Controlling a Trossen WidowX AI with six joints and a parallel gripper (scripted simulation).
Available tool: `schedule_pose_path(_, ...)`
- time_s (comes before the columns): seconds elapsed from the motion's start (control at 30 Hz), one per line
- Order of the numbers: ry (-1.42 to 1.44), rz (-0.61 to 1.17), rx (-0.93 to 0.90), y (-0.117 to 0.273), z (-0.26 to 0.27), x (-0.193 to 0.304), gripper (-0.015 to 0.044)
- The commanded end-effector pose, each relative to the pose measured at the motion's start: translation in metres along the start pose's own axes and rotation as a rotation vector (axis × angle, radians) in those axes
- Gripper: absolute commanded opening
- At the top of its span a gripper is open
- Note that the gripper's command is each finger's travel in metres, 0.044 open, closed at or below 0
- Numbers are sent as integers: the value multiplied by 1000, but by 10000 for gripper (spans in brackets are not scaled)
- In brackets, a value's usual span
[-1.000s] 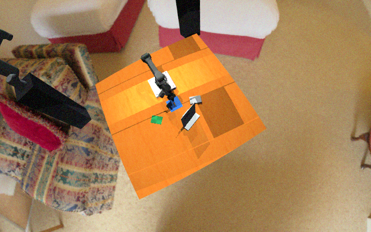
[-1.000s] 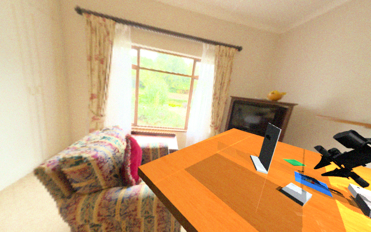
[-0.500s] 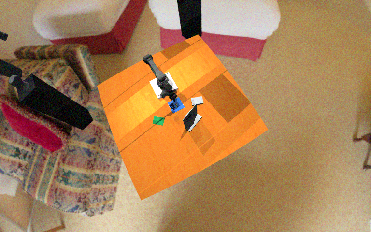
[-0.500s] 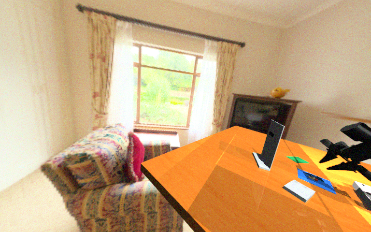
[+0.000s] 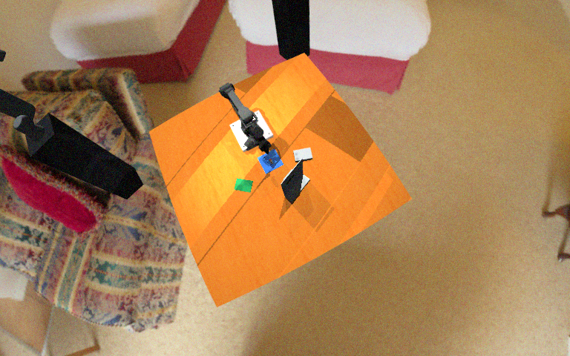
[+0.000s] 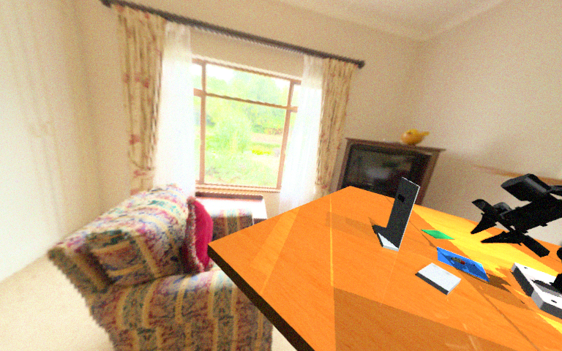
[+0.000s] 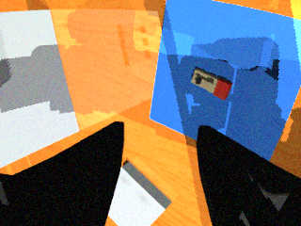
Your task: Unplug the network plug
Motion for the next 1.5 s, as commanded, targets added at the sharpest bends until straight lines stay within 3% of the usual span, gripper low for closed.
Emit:
schedule_pose_path(0.0, 6, 6, -11, 7, 4, 1, 156)
schedule_pose_path(0.4, 0, 0, 0, 16, 8, 0, 156)
schedule_pose_path(1.47, 5, 5, -9, 91, 61, 3, 156)
Point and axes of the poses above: the point midway between the two fingers, 35 mm back from their tips, its own y axis back along the fingers, its own z axis across the jaws, x = y × z, the point moved 3 cm from there along y, back along the fingers, and after that the axes turned 3 degrees about -y, right-handed, at the moved point
